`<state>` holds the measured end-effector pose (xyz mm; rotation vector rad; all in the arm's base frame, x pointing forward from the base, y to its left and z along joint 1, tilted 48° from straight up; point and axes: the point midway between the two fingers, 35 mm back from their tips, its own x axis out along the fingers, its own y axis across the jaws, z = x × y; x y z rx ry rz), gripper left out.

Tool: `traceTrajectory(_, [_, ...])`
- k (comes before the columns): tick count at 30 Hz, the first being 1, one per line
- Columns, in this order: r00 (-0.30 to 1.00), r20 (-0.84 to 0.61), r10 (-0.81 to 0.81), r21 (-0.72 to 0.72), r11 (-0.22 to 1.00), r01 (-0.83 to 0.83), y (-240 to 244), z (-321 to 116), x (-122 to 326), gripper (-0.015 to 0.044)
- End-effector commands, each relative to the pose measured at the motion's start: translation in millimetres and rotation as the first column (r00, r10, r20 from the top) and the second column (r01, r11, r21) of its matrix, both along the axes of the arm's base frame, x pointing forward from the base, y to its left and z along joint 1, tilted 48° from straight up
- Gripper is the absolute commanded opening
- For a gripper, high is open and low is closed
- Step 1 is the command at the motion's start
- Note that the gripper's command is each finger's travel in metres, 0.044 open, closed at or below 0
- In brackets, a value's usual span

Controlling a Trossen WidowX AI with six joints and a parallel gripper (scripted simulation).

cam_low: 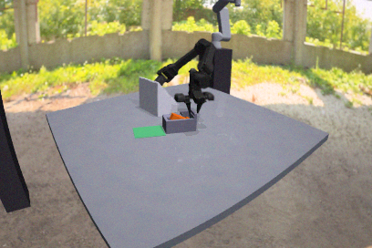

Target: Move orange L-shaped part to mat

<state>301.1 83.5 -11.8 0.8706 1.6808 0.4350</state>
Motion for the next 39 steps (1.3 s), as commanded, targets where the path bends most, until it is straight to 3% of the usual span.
traceTrajectory(1, [1.0,0.015,-0.009,-0.006,1.0,0.009,-45.7,32.1,3.9,0.018])
traceTrajectory(39, [1.0,0.018,-0.022,0.0,1.0,0.022,-53.1,38.0,4.6,0.018])
